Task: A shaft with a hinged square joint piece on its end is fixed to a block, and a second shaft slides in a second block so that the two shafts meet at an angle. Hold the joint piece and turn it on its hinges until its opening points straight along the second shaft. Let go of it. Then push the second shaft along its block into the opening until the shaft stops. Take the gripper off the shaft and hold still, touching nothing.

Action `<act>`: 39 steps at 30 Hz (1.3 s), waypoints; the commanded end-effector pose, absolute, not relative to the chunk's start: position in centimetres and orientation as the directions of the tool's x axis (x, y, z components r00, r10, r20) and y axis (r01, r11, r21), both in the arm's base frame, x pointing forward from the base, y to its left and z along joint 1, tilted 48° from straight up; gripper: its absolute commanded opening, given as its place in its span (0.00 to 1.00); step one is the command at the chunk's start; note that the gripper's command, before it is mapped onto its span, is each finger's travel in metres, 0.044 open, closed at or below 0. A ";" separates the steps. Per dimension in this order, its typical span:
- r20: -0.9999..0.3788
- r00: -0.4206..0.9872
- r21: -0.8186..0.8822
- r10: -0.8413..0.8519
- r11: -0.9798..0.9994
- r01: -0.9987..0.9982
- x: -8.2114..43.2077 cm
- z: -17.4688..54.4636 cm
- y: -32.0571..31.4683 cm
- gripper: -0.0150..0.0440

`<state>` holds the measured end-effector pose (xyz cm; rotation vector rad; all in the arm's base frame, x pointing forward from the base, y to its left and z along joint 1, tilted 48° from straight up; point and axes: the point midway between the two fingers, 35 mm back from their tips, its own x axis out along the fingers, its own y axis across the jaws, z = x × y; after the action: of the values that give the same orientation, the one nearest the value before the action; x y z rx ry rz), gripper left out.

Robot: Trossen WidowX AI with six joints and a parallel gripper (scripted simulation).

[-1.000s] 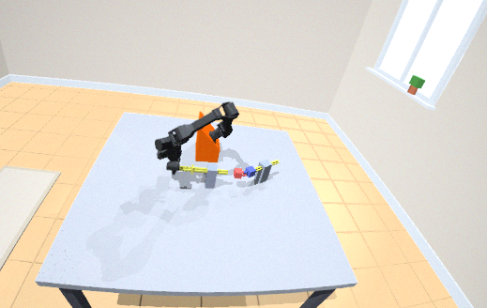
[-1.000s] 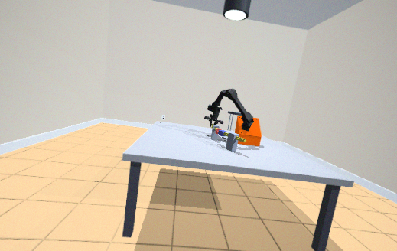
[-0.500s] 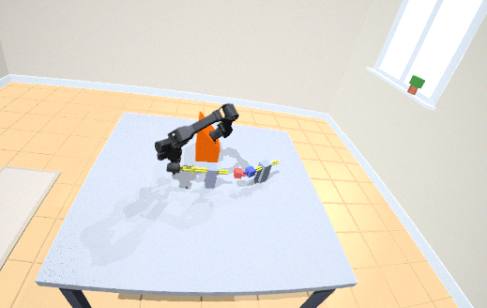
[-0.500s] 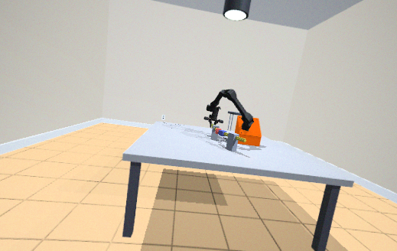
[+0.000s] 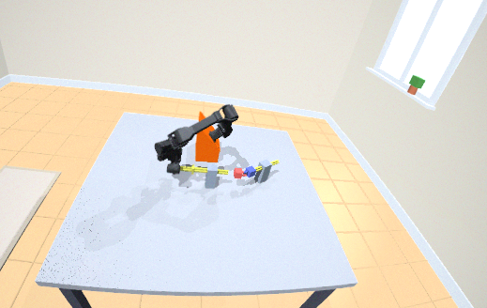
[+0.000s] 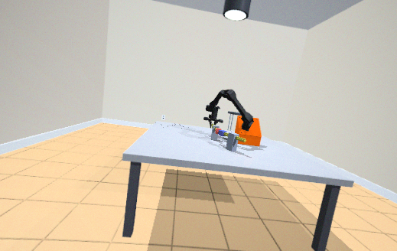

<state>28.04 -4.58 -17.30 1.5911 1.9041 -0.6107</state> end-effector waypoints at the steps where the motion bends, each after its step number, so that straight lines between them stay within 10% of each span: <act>1: -0.685 -0.121 0.019 0.719 0.183 0.983 28.0 -17.3 -4.6 0.25; 39: -0.682 -0.146 0.000 0.717 0.200 0.980 27.3 -13.6 -1.1 0.25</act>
<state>27.44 -1.56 -14.08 1.5700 1.9281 -0.6178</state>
